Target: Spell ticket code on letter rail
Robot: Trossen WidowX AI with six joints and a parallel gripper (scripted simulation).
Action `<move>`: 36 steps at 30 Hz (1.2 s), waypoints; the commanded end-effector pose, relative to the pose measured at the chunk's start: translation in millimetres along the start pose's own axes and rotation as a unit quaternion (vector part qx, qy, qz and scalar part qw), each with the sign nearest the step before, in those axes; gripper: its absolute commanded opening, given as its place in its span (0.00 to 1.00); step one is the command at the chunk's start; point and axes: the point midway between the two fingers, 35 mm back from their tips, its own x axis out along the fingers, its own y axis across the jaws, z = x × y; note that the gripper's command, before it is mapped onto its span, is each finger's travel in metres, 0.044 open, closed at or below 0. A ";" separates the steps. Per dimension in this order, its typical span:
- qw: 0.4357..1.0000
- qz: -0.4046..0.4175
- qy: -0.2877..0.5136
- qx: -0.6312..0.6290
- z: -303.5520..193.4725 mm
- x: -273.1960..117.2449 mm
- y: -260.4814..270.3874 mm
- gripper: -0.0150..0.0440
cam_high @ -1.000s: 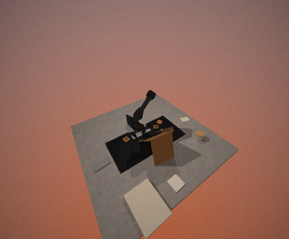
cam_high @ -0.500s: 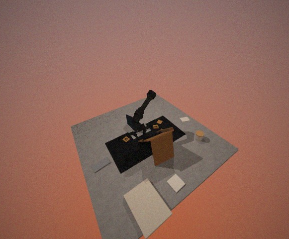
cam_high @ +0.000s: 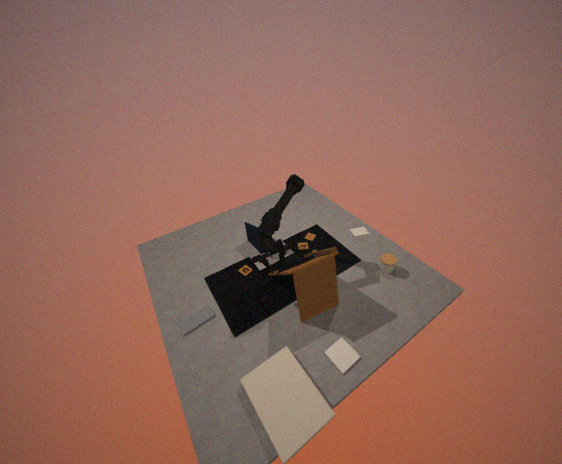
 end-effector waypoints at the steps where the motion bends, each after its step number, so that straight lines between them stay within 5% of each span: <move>1: 1.000 -0.002 -0.001 -0.001 0.8 -0.2 2.9 0.25; 36: 1.000 -0.002 -0.001 0.000 0.0 0.3 18.6 0.25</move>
